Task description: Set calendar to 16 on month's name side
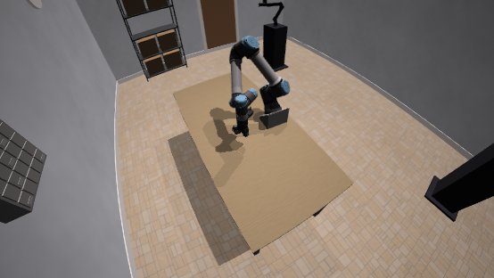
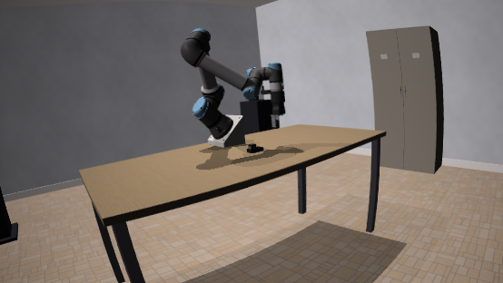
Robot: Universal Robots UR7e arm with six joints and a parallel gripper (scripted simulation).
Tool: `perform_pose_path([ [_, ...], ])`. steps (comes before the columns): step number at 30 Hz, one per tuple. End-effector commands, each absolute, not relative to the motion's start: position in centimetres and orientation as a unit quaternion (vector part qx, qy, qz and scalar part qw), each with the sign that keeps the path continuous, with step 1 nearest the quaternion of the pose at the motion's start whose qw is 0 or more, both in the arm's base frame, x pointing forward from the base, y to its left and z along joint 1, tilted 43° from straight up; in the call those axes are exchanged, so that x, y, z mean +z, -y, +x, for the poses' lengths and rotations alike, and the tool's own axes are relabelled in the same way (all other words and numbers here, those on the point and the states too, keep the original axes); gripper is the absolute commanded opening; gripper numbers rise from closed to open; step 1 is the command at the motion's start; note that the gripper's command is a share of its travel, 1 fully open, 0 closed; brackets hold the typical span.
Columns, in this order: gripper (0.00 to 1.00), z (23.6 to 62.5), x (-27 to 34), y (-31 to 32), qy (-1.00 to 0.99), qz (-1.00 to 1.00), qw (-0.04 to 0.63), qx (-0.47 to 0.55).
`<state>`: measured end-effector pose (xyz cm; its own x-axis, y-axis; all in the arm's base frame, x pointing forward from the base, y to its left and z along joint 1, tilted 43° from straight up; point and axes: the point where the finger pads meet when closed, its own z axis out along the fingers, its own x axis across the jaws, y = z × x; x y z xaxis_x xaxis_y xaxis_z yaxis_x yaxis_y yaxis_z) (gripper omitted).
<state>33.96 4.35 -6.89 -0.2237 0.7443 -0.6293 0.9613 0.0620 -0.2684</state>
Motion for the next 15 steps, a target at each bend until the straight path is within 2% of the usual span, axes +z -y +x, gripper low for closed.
perform_pose_path([
  [1, 0.57, 33.7, -8.0, -3.4, -0.710, 0.601, 0.165, -0.329],
  [15, 0.57, 32.8, -12.0, 0.3, -0.710, 0.601, 0.165, -0.329],
])
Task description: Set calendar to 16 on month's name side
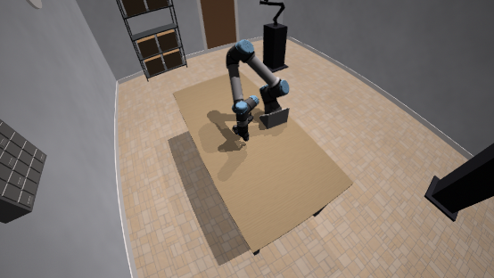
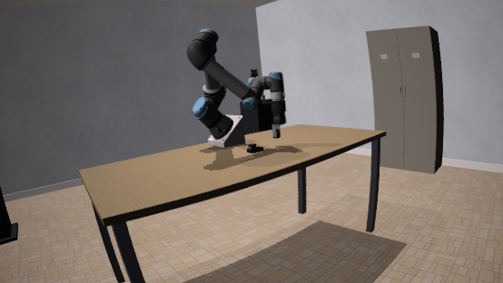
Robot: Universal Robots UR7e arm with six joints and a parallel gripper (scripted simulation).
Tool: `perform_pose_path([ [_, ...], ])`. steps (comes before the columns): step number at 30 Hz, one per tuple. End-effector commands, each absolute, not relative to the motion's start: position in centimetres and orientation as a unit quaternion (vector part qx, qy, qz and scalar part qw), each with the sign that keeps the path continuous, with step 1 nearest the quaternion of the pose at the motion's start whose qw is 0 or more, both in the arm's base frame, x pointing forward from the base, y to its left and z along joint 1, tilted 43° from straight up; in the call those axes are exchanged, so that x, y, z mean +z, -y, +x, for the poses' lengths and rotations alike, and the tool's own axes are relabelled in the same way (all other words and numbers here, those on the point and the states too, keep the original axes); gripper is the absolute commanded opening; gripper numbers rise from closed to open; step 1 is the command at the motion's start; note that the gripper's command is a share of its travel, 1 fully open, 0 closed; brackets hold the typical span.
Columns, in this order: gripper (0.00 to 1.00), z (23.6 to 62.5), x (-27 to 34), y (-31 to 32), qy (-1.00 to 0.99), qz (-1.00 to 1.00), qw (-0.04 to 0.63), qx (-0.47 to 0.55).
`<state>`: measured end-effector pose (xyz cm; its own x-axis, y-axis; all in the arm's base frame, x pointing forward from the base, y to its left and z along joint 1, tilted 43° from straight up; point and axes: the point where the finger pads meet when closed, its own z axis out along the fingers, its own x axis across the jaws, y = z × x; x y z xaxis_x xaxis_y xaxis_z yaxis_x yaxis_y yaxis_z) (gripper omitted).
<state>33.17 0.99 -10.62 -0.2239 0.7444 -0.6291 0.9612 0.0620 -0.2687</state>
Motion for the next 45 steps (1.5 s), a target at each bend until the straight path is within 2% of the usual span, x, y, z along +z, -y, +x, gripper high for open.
perform_pose_path([
  [1, 0.57, 32.8, -12.3, 0.5, -0.710, 0.601, 0.165, -0.329],
  [45, 0.57, 32.5, -13.4, 1.6, -0.710, 0.601, 0.165, -0.329],
])
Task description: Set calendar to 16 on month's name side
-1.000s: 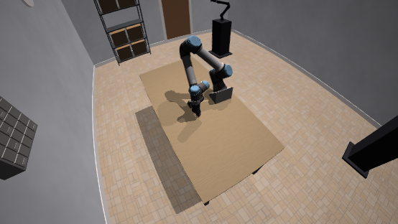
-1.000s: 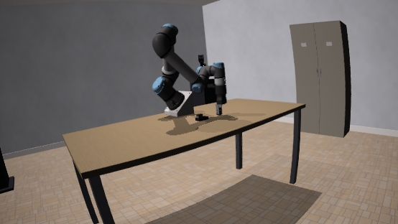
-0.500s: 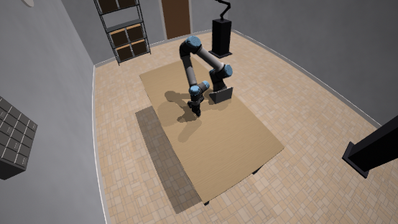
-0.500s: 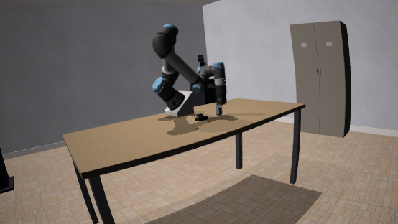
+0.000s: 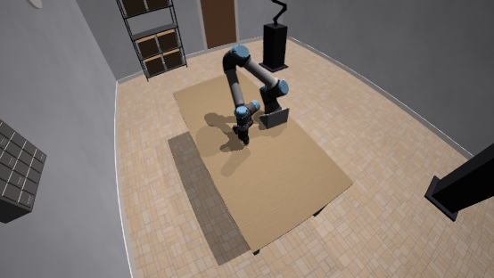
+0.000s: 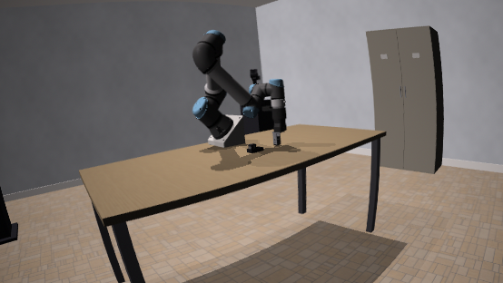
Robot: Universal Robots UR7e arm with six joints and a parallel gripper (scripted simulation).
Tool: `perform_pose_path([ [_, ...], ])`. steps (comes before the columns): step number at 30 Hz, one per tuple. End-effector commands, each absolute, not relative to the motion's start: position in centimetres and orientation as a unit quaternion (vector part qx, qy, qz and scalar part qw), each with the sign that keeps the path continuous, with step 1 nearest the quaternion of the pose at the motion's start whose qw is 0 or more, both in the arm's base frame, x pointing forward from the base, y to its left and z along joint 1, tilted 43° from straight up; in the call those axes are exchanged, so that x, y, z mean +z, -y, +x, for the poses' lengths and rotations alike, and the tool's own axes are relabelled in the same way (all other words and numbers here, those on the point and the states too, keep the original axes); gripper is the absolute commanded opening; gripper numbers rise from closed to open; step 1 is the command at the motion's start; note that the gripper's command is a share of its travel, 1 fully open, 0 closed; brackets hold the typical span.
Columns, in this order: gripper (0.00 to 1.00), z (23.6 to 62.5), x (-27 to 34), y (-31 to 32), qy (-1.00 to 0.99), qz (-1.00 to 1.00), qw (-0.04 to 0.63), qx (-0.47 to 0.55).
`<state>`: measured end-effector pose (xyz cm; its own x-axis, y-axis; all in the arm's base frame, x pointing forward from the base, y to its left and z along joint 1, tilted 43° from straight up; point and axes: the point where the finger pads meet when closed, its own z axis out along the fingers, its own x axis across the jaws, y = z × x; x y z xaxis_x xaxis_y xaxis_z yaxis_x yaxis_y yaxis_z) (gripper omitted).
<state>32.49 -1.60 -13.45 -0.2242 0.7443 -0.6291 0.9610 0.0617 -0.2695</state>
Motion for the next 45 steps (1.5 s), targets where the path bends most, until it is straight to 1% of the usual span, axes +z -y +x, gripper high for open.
perform_pose_path([
  [1, 0.57, 32.52, -13.44, 1.58, -0.710, 0.601, 0.165, -0.329],
  [45, 0.57, 32.46, -13.72, 1.84, -0.710, 0.601, 0.165, -0.329],
])
